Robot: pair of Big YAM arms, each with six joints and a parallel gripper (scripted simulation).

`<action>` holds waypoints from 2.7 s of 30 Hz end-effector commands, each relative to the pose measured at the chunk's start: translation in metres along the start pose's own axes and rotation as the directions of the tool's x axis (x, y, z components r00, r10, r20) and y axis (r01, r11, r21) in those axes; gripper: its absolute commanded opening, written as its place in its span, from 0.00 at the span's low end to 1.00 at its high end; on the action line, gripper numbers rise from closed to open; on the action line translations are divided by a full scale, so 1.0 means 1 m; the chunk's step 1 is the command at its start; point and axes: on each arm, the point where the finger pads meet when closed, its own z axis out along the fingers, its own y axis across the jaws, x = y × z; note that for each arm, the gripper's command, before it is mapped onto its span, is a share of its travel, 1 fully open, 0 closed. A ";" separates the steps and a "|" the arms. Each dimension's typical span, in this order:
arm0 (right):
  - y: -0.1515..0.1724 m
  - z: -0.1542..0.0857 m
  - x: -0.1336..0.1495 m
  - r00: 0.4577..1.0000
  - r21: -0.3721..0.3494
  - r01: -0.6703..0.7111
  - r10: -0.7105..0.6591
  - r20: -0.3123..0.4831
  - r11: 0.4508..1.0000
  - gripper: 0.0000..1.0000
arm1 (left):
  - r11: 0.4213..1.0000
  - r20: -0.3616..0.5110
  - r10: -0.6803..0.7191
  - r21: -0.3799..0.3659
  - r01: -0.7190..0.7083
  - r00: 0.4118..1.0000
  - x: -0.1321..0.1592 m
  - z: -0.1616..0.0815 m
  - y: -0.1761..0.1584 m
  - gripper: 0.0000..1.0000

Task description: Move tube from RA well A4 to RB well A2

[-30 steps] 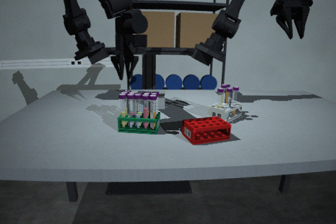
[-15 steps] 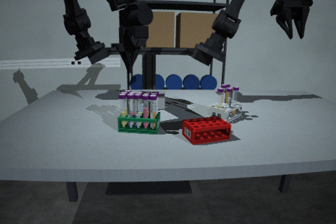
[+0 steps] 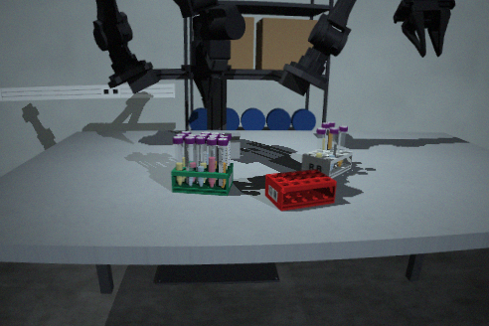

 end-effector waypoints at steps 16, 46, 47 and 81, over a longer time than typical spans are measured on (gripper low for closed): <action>0.064 0.000 -0.034 1.000 -0.004 -0.008 0.008 0.016 1.000 0.00 | 1.000 0.031 -0.013 -0.011 0.013 0.999 -0.015 -0.008 0.008 0.30; 0.129 0.012 -0.077 0.999 -0.009 -0.035 0.035 0.006 0.999 0.00 | 1.000 0.031 -0.013 -0.011 0.013 0.999 -0.015 -0.008 0.008 0.30; 0.138 0.010 -0.076 1.000 -0.008 -0.024 0.025 0.011 1.000 0.00 | 1.000 0.031 -0.013 -0.011 0.013 0.999 -0.015 -0.008 0.008 0.30; 0.159 0.024 -0.078 1.000 0.006 -0.015 0.015 -0.012 1.000 0.00 | 1.000 0.031 -0.013 -0.011 0.013 0.999 -0.015 -0.008 0.008 0.30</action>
